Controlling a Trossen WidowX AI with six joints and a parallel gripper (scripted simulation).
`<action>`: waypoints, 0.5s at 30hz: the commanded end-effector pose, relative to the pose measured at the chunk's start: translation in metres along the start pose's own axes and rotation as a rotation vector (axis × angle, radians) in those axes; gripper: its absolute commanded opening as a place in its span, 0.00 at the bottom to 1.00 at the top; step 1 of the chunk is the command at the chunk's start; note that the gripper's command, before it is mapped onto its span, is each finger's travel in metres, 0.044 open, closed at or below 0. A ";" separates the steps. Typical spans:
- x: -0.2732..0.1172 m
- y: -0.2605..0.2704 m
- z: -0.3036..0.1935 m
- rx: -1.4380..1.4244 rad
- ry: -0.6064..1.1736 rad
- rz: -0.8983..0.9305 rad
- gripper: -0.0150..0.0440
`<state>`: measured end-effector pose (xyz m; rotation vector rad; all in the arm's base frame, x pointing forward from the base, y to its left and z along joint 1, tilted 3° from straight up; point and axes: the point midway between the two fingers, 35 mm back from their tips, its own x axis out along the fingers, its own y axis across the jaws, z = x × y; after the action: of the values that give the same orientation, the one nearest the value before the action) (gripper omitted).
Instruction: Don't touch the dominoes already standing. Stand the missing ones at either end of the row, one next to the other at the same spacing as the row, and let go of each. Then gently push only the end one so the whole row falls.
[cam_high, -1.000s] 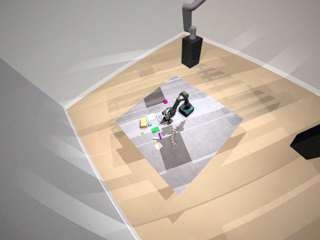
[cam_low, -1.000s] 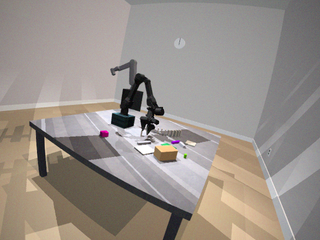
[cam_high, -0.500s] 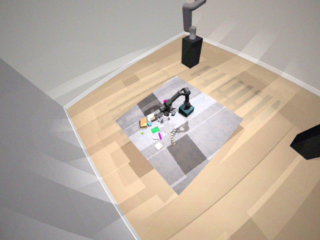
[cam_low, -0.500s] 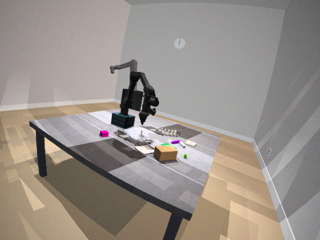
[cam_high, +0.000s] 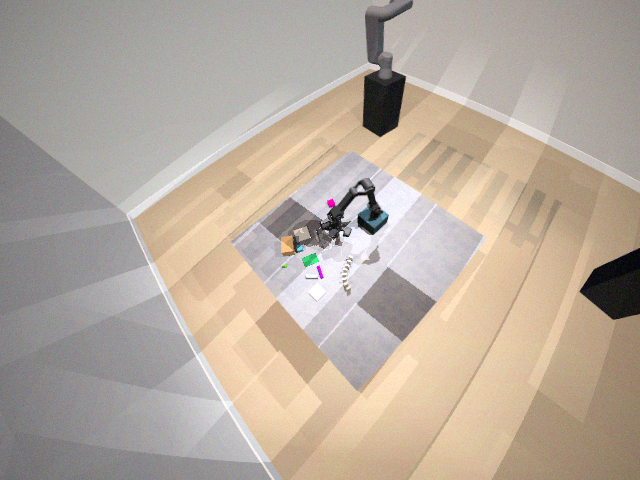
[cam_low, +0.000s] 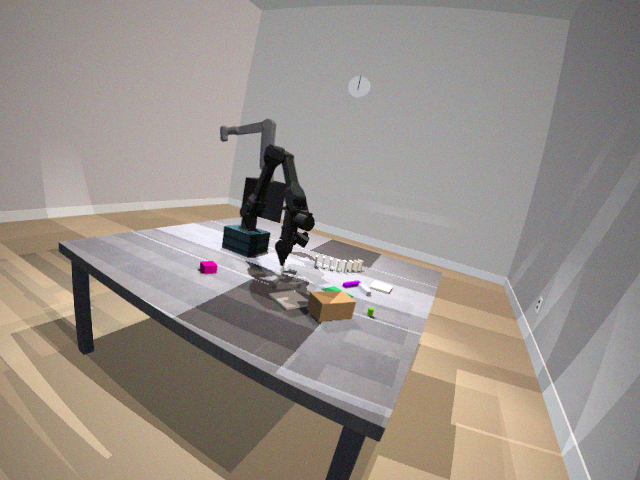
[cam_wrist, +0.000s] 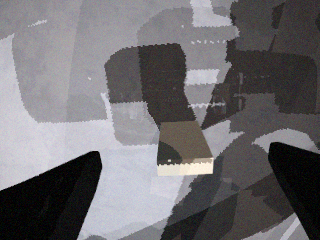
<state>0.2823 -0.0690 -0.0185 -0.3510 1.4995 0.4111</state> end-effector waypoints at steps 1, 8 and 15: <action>0.006 0.001 0.000 0.003 -0.001 0.005 1.00; 0.016 0.002 -0.001 0.003 -0.001 0.005 1.00; 0.016 0.002 -0.001 0.003 -0.001 0.005 0.69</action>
<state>0.2821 -0.0680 -0.0330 -0.3520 1.4995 0.4126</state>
